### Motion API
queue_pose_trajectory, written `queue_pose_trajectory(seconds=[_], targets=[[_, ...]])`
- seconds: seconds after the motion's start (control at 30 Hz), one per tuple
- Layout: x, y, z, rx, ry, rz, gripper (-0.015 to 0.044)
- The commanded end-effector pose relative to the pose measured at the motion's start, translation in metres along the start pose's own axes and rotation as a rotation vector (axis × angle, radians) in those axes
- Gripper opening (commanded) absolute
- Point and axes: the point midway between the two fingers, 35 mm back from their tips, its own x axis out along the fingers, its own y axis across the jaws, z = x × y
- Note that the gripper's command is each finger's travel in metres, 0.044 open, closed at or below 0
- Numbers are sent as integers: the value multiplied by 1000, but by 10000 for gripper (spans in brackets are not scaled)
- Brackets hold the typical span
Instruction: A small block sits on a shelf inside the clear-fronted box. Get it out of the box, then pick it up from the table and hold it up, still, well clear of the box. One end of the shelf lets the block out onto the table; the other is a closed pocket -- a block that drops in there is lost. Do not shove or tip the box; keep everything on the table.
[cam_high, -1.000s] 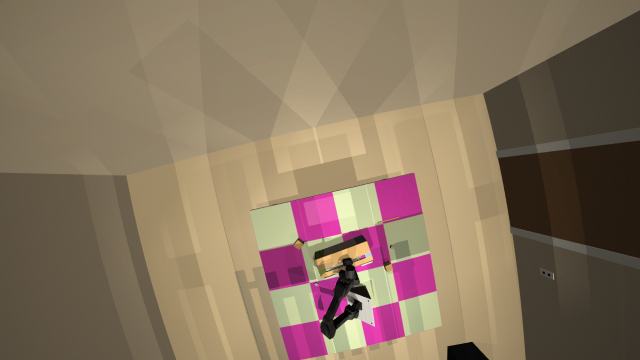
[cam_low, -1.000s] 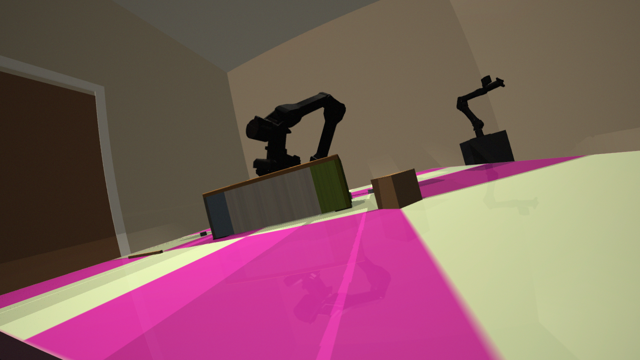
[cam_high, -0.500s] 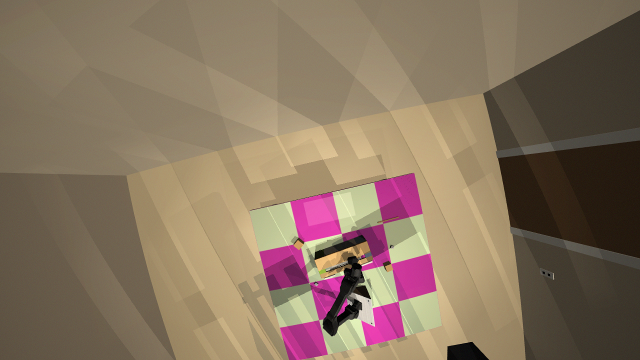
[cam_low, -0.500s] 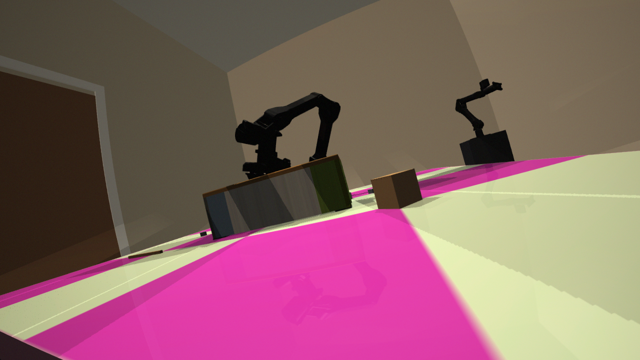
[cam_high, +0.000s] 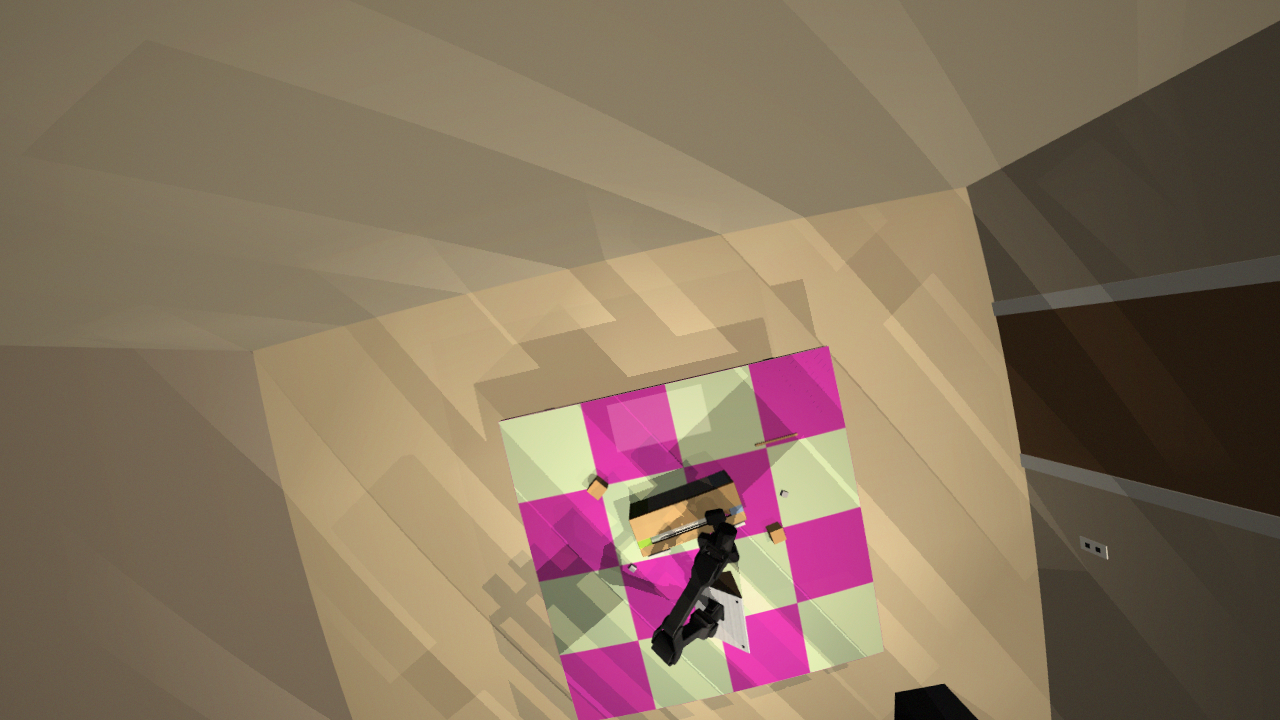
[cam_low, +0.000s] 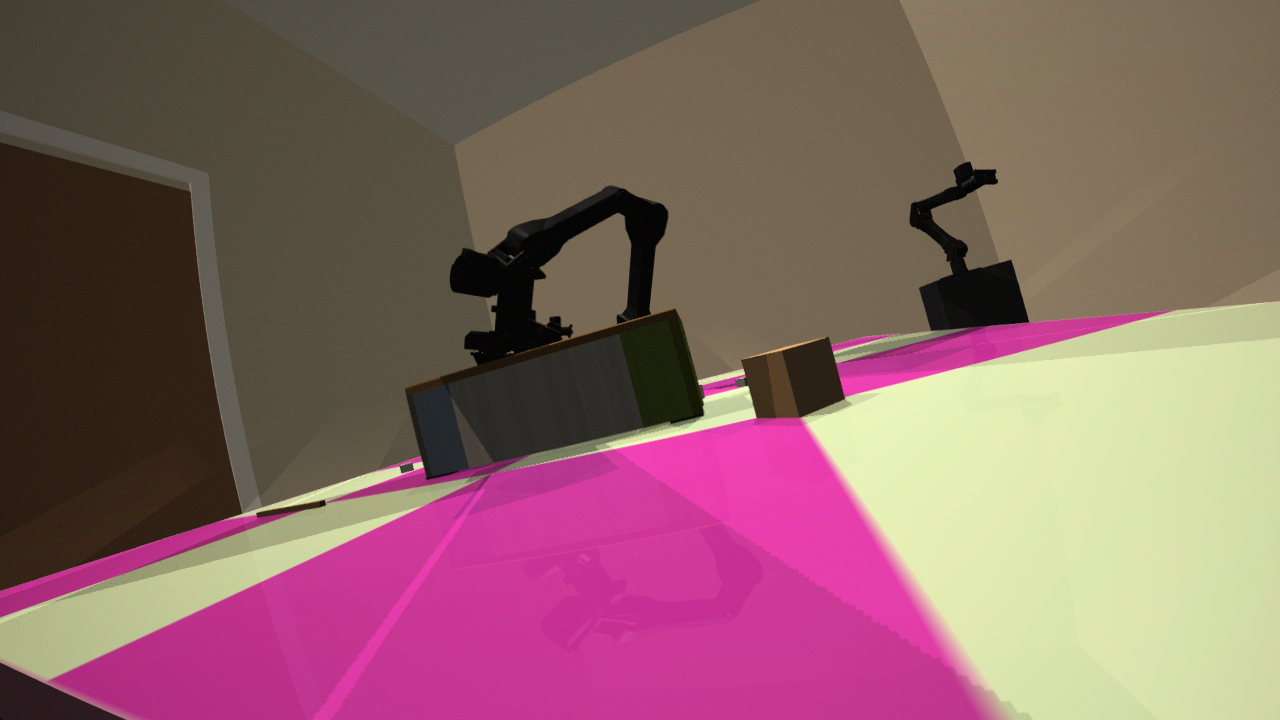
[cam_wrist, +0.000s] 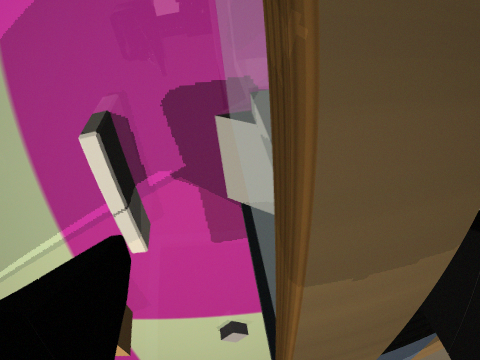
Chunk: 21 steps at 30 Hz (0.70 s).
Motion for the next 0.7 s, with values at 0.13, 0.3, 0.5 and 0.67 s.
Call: queue_pose_trajectory(seconds=[0.13, 0.3, 0.5, 0.67], targets=[[3, 0, -9, -3, 3, 0, 400], [-27, -1, -20, 1, 3, 2, 400], [-56, 1, -28, 3, 1, 4, 400], [-52, 1, -31, 167, -5, -17, 321]])
